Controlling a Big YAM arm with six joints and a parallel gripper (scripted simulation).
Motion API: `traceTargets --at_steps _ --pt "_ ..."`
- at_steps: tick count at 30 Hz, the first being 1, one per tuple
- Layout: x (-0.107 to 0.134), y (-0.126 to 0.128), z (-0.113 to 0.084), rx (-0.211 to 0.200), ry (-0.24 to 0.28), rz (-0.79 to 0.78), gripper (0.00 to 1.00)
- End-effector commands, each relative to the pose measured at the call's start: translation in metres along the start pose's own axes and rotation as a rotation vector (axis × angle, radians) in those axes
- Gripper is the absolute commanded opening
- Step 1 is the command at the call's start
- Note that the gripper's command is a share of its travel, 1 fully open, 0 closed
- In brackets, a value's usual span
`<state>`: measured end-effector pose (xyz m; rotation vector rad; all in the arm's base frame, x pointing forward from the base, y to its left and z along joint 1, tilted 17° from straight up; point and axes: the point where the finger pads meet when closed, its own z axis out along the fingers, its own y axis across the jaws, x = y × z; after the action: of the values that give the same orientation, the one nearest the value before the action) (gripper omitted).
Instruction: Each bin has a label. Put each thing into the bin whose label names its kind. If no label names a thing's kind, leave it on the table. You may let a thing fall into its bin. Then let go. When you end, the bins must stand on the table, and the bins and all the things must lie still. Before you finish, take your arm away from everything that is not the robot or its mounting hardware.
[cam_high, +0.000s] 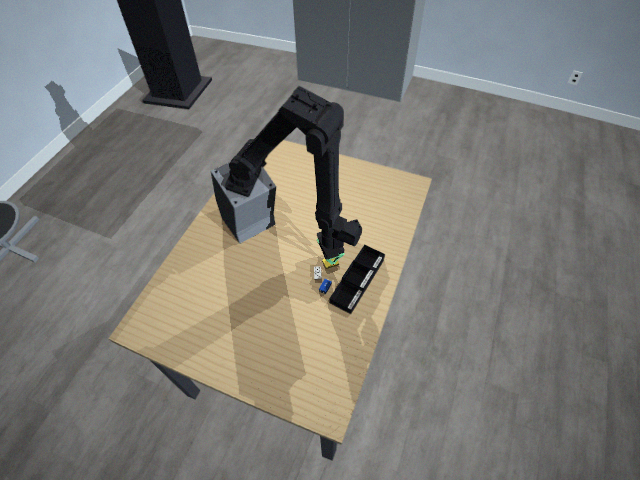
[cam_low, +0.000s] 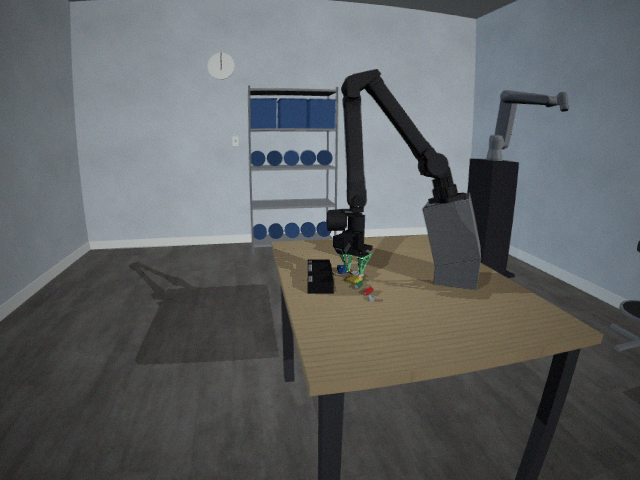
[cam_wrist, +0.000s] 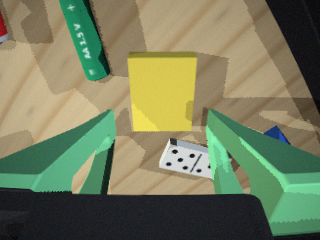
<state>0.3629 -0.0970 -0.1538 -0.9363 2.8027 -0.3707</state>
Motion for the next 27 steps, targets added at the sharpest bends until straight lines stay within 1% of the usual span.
traceTargets --at_steps 1,5,6,9,10,14,18,21,27 --pt "0.0 -0.004 0.017 0.003 -0.005 -0.002 0.53" --pt "-0.004 -0.002 0.019 0.002 -0.007 -0.013 0.53" --pt "-0.005 -0.004 0.015 0.005 -0.01 -0.01 0.53" --pt "-0.005 -0.005 0.012 0.007 -0.011 -0.009 0.53" --pt "-0.002 -0.001 0.02 -0.002 -0.003 -0.01 0.53" --pt "-0.001 -0.005 0.026 0.003 -0.004 -0.002 0.53" --pt "0.003 -0.001 0.031 -0.002 -0.001 -0.004 0.53" --pt "0.006 0.008 0.031 -0.01 0.004 -0.009 0.53" --pt "0.002 0.003 0.032 -0.01 0.004 -0.009 0.53"
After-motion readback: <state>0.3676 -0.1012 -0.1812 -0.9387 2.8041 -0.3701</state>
